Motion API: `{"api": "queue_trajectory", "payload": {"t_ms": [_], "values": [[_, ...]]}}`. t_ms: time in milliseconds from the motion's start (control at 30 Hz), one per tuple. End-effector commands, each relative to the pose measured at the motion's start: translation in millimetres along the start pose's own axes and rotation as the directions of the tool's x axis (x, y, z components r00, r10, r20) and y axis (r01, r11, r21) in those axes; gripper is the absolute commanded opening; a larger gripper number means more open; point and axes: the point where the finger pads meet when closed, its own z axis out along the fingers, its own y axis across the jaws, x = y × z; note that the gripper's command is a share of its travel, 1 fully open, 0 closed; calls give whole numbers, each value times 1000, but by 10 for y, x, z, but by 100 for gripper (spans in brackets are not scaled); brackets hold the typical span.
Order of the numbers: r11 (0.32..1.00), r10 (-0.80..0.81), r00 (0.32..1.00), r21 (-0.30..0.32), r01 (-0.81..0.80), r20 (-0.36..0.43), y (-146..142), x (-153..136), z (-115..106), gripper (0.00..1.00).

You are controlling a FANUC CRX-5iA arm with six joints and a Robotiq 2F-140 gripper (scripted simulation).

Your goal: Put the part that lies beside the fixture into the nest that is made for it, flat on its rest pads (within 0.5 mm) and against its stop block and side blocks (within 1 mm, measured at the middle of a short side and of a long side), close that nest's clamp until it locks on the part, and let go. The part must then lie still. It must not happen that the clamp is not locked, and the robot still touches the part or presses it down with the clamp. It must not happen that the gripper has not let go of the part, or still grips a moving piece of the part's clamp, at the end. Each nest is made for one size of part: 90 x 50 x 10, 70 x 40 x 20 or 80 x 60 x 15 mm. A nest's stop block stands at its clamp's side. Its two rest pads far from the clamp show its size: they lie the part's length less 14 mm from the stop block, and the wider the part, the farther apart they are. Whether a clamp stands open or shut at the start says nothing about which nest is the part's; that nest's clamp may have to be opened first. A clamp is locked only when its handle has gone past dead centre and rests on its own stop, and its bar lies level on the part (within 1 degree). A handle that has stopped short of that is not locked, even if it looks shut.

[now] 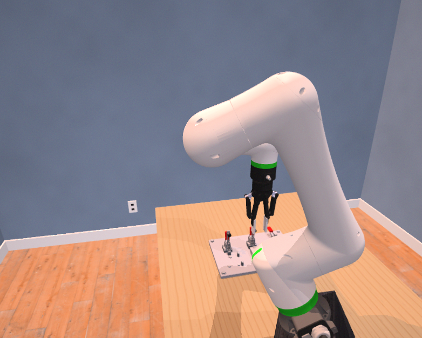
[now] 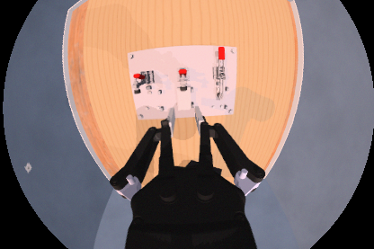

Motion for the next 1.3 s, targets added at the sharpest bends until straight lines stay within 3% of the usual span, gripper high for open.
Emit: {"api": "queue_trajectory", "payload": {"t_ms": [0,167,600,1267], "values": [[1000,0,1000,1,0,0,0,2,-186,28],[1000,0,1000,1,0,0,0,2,-379,28],[1000,0,1000,1,0,0,0,62,-395,28],[1000,0,1000,1,0,0,1,689,-395,28]]}}
